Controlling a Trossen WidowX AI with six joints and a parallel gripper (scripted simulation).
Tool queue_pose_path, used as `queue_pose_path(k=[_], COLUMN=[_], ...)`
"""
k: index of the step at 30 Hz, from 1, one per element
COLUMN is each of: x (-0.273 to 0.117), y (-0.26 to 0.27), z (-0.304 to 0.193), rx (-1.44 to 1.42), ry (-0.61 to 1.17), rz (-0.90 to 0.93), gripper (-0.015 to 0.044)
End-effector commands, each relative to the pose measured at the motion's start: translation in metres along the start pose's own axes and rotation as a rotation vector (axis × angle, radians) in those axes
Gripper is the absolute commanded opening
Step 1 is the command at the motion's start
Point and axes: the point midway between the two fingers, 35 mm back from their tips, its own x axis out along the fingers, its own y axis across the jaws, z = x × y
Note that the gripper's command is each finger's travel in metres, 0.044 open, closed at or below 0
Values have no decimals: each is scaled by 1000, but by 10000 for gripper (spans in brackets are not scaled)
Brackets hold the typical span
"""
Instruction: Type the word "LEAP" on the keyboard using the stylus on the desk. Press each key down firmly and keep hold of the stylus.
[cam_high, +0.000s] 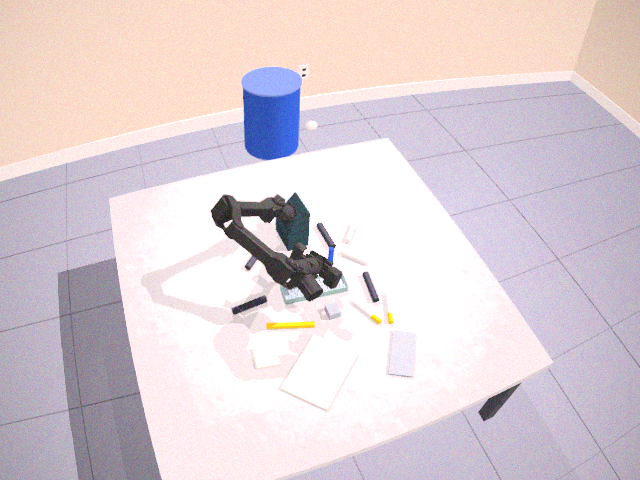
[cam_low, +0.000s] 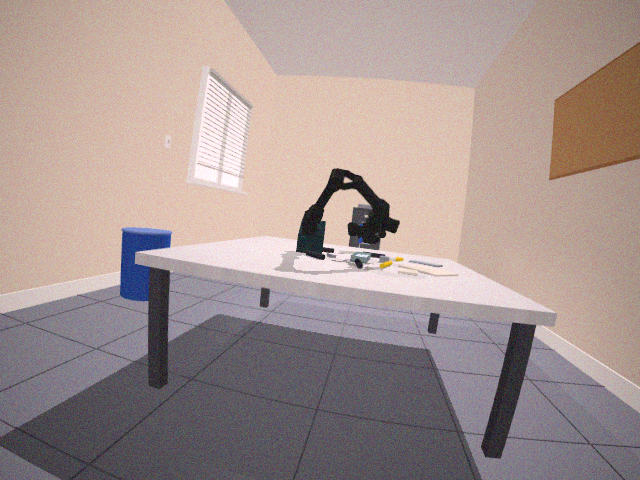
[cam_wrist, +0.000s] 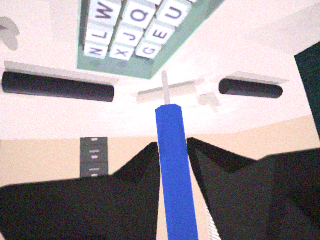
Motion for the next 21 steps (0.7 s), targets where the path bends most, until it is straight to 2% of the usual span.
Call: queue_pose_path(k=[1, 9, 21], x=[-3, -35, -24], y=[-2, -20, -22], z=[1, 14, 31], rx=[-1, 13, 13], ry=[0, 4, 3], rz=[-1, -7, -8], gripper=[0, 0, 0])
